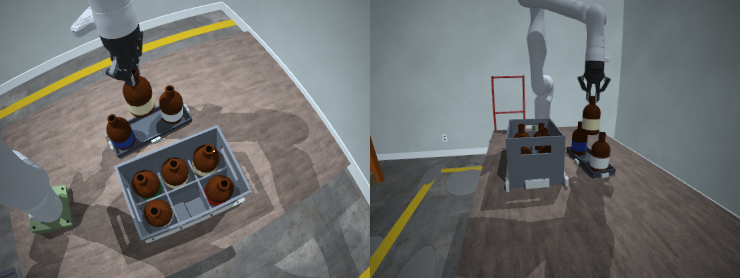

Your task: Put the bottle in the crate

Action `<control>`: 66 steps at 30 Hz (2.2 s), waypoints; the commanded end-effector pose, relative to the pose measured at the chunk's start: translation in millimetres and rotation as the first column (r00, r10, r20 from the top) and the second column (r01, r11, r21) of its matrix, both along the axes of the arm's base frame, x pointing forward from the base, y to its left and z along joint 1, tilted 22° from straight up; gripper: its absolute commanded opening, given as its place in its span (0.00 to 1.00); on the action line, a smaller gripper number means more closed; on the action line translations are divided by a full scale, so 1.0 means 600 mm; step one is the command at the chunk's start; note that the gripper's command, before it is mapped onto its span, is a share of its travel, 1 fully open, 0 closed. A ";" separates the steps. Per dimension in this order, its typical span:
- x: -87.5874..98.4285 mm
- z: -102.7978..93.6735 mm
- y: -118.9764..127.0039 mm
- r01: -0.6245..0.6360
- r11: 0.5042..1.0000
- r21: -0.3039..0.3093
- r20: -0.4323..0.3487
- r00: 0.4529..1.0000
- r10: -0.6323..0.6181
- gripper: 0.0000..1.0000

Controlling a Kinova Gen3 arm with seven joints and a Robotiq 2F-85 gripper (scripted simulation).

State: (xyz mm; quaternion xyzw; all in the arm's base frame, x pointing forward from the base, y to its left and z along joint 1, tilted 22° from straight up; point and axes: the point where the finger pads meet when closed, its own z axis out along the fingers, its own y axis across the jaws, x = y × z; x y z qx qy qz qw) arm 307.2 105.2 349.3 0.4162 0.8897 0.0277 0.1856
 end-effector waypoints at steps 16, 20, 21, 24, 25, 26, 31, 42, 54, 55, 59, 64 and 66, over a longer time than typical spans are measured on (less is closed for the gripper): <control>-0.010 0.030 0.004 -0.001 1.000 0.003 0.004 1.000 0.001 0.00; -0.012 0.037 0.005 -0.001 1.000 0.003 0.004 1.000 0.001 0.00; -0.013 0.039 0.005 -0.001 1.000 0.003 0.004 1.000 0.001 0.00; -0.014 0.040 0.005 -0.001 1.000 0.003 0.004 1.000 0.001 0.00; -0.014 0.041 0.006 -0.001 1.000 0.003 0.004 1.000 0.001 0.00; -0.015 0.043 0.006 -0.001 1.000 0.003 0.004 1.000 0.001 0.00; -0.017 0.048 0.006 -0.001 1.000 0.003 0.004 1.000 0.001 0.00; -0.018 0.051 0.007 -0.001 1.000 0.003 0.004 1.000 0.001 0.00; -0.018 0.051 0.007 -0.001 1.000 0.003 0.004 1.000 0.001 0.00; -0.018 0.051 0.007 -0.001 1.000 0.003 0.004 1.000 0.001 0.00; -0.018 0.051 0.007 -0.001 1.000 0.003 0.004 1.000 0.001 0.00; -0.018 0.051 0.007 -0.001 1.000 0.003 0.004 1.000 0.001 0.00; -0.018 0.051 0.007 -0.001 1.000 0.003 0.004 1.000 0.001 0.00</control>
